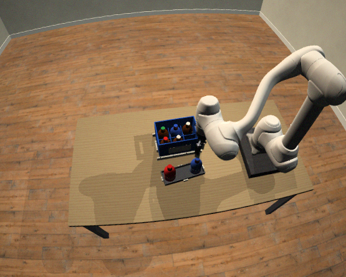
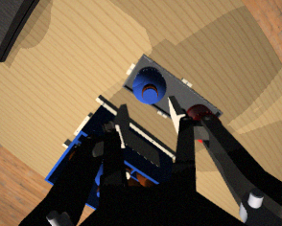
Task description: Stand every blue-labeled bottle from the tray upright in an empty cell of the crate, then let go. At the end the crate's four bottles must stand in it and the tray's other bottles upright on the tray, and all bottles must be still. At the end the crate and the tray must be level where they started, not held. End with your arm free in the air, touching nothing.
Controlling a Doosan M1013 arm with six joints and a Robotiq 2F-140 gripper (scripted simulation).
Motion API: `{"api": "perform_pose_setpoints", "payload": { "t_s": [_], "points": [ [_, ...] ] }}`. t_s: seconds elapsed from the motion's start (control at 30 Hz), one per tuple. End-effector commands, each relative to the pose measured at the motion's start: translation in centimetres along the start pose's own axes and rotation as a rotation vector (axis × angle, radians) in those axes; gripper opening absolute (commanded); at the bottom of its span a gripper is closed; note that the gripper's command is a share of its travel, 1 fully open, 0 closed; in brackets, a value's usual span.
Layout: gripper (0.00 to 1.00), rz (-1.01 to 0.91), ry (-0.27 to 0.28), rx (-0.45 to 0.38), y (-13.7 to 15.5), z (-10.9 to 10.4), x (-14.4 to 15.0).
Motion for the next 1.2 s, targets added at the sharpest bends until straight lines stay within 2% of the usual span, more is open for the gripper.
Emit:
{"api": "perform_pose_setpoints", "payload": {
  "t_s": [0.0,0.53,1.17],
  "points": [
    [0.38,0.000,0.000,0.000,0.0,0.0,0.0],
    [0.38,0.000,0.000,0.000,0.0,0.3,0.0],
    [0.38,0.000,0.000,0.000,0.0,2.2,0.0]
  ]
}}
Point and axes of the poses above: the point where the finger pads meet when closed, its own z axis out along the fingers, its own x axis across the jaws, y = z × x, the point moved 7 cm from there along -z, back along the fingers, and after that the axes turned 15 degrees about z, right-handed, at the moved point
